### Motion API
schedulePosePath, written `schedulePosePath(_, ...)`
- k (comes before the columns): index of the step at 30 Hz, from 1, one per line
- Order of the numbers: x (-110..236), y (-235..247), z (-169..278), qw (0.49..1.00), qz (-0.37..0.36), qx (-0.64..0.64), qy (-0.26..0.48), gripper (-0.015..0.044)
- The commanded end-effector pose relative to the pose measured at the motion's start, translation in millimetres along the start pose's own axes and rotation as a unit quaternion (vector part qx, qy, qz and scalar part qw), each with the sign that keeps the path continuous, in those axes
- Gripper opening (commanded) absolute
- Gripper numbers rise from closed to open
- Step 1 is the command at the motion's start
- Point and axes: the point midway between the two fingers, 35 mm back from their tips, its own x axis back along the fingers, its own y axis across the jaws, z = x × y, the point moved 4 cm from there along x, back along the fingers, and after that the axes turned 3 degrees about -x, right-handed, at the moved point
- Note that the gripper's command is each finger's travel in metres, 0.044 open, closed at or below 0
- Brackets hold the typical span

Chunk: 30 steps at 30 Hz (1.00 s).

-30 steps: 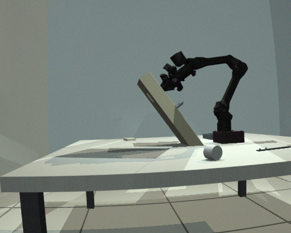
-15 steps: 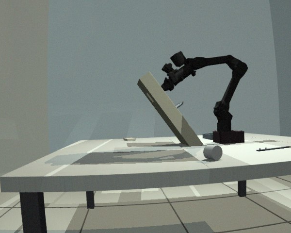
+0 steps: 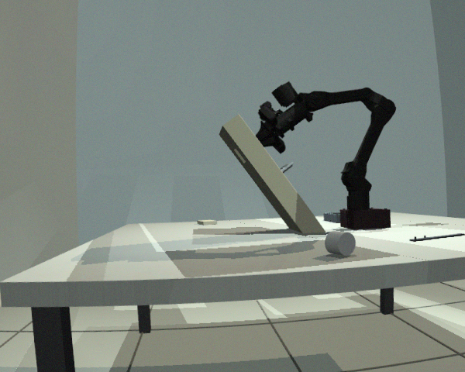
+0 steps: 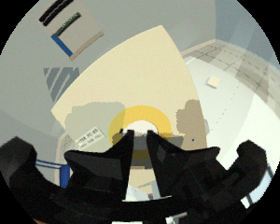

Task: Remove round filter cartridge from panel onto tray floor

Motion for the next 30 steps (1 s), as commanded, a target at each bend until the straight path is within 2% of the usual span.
schedulePosePath(1, -6, 0, 0, 0.998, 0.000, -0.070, 0.002, 0.0000)
schedulePosePath(11, -6, 0, 0, 0.971, 0.000, -0.239, 0.002, 0.0000)
schedulePosePath(15, -5, 0, 0, 0.976, 0.000, -0.219, 0.002, 0.0000)
schedulePosePath(30, 74, 0, 0, 0.983, 0.002, -0.185, 0.003, 0.0000)
